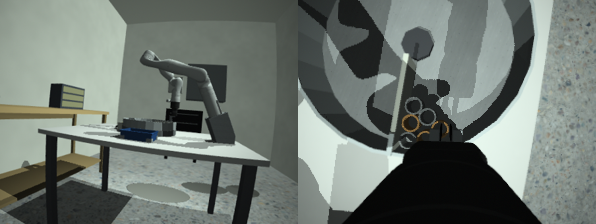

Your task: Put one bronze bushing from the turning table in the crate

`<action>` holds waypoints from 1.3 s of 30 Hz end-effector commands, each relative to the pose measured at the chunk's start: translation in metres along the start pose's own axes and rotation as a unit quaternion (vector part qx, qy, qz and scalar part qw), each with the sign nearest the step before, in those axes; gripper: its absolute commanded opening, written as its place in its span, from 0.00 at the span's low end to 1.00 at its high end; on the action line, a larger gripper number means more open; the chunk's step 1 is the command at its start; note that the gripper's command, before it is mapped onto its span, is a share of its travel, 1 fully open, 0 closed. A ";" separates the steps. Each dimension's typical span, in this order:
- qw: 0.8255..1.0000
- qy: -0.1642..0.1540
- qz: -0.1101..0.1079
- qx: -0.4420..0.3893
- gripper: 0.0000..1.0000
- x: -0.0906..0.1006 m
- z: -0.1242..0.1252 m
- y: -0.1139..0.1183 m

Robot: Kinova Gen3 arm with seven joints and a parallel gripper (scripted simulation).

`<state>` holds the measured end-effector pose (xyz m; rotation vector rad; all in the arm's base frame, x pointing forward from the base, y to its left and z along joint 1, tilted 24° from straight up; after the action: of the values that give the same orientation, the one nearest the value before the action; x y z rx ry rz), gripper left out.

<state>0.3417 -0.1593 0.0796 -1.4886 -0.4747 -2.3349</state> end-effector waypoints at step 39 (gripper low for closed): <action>1.000 0.000 -0.001 0.000 0.40 -0.010 0.000 0.000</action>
<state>0.3454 -0.1586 0.0712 -1.4887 -0.4747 -2.3354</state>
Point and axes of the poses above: the point where the finger pads meet when closed, its own x axis back along the fingers, its own y axis across the jaws, z = x × y, the point moved 3 cm from there along x, back along the fingers, and after that the axes turned 13 degrees about x, right-handed, at the moved point
